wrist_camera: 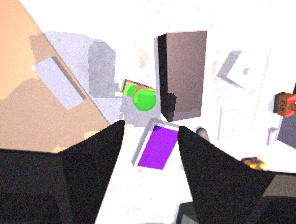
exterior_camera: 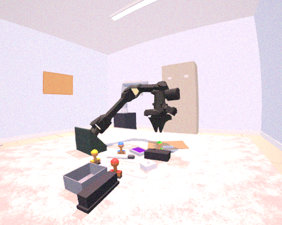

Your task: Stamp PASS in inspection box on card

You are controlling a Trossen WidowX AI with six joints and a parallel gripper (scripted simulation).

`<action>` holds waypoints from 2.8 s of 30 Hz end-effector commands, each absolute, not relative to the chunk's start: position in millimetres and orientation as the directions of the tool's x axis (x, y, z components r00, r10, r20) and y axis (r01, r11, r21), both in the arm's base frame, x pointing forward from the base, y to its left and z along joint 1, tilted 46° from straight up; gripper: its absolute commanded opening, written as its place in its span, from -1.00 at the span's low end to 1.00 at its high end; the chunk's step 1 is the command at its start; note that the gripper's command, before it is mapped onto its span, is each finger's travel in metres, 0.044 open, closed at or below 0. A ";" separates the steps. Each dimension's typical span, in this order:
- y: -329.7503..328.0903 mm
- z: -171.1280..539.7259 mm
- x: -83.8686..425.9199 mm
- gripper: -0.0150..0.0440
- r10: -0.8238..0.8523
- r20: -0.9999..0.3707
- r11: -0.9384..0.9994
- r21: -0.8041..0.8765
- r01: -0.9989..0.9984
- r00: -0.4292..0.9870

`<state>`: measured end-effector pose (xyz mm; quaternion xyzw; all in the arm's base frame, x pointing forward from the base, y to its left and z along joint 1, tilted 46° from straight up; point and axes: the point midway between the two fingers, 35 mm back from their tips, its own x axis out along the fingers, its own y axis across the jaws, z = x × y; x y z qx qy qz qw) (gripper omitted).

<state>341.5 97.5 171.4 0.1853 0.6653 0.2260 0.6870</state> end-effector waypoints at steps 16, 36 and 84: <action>103.1 151.0 350.9 0.23 0.718 -0.693 0.683 0.720 -0.125 -0.063; 126.4 127.8 350.4 0.23 0.718 -0.693 0.683 0.719 -0.126 -0.063; 147.5 107.6 347.4 -0.49 0.717 -0.694 0.684 0.718 -0.131 -0.062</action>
